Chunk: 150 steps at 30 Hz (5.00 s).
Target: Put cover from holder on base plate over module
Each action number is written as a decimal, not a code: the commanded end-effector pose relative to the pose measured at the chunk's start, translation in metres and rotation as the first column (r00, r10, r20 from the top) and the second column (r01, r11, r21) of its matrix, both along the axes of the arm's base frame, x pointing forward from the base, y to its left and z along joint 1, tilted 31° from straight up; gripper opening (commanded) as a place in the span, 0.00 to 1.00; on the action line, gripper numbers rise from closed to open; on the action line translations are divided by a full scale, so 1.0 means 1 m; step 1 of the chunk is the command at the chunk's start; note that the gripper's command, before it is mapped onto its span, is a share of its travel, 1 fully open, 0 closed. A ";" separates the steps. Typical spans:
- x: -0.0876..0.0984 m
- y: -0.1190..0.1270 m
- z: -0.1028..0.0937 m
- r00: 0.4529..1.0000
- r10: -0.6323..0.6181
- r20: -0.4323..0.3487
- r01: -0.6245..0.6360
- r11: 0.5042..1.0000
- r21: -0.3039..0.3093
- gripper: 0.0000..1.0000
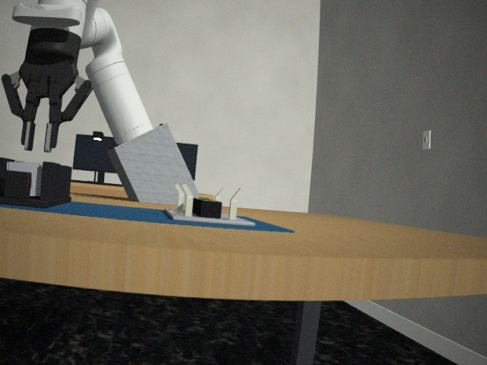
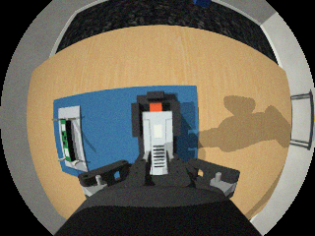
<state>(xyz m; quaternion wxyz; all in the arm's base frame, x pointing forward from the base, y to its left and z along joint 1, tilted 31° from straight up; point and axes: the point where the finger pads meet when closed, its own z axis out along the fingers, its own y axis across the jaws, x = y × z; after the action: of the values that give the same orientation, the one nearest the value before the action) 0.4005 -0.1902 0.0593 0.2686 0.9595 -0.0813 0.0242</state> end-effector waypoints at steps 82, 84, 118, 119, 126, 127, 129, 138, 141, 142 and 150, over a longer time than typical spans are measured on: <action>0.002 -0.005 -0.008 1.000 0.003 0.004 -0.003 1.000 0.001 1.00; 0.003 -0.010 -0.017 1.000 0.004 0.006 -0.004 1.000 0.001 1.00; 0.007 -0.028 -0.048 1.000 0.011 0.014 -0.011 1.000 0.002 1.00; 0.007 -0.028 -0.048 1.000 0.011 0.014 -0.011 1.000 0.002 1.00; 0.007 -0.028 -0.047 1.000 0.010 0.014 -0.010 1.000 0.002 1.00; 0.007 -0.028 -0.047 1.000 0.010 0.014 -0.010 1.000 0.002 1.00; 0.007 -0.028 -0.047 1.000 0.010 0.014 -0.010 1.000 0.002 1.00; 0.007 -0.028 -0.047 1.000 0.010 0.014 -0.010 1.000 0.002 0.70; 0.007 -0.028 -0.047 1.000 0.010 0.014 -0.010 1.000 0.002 0.70; 0.007 -0.028 -0.047 1.000 0.010 0.014 -0.010 1.000 0.002 0.70; 0.007 -0.028 -0.047 1.000 0.010 0.014 -0.010 1.000 0.002 0.70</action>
<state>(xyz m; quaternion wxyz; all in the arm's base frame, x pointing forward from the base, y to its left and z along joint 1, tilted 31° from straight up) 0.4068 -0.2184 0.0116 0.2672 0.9599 -0.0786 0.0314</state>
